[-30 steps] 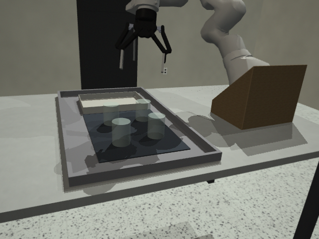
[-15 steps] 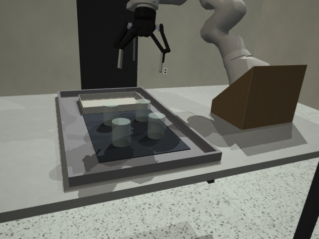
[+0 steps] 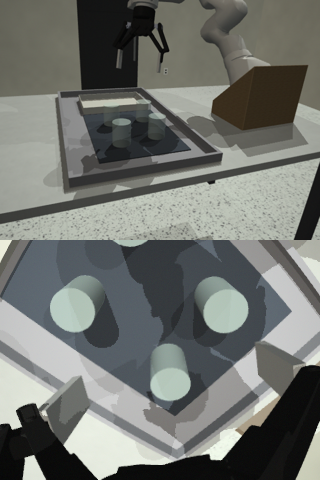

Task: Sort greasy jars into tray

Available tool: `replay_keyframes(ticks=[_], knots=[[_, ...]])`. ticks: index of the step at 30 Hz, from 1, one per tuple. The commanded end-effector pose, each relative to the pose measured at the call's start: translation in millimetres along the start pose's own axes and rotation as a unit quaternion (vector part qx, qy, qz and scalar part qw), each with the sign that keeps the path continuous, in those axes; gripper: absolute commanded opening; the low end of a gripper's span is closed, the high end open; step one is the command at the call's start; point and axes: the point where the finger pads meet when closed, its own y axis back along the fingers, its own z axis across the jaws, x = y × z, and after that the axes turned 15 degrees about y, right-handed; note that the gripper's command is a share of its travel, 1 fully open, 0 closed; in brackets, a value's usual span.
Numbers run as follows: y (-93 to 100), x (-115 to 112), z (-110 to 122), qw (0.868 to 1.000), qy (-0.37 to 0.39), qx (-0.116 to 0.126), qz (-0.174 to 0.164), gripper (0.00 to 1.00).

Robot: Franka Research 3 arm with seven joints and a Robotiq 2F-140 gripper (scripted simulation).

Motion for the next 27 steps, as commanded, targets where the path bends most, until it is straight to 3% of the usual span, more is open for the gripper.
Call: replay_keyframes(ticks=[1,5,6,15,16,23,24,27], knots=[[-1.1,2.6,-0.7,0.998,-0.054,0.004,0.015,1.0],[-1.1,2.6,-0.7,0.998,-0.054,0.004,0.015,1.0],[-1.5,-0.2,-3.8,0.995,-0.091,0.006,0.029,1.0],[-1.5,-0.2,-3.8,0.995,-0.091,0.006,0.029,1.0],[-2.3,-1.8,-6.9,0.99,-0.134,0.009,0.044,1.0],[-2.3,-1.8,-6.9,0.99,-0.134,0.009,0.044,1.0],[-2.9,-3.4,-10.3,0.984,-0.171,0.012,0.057,1.0],[-2.9,-3.4,-10.3,0.984,-0.171,0.012,0.057,1.0]])
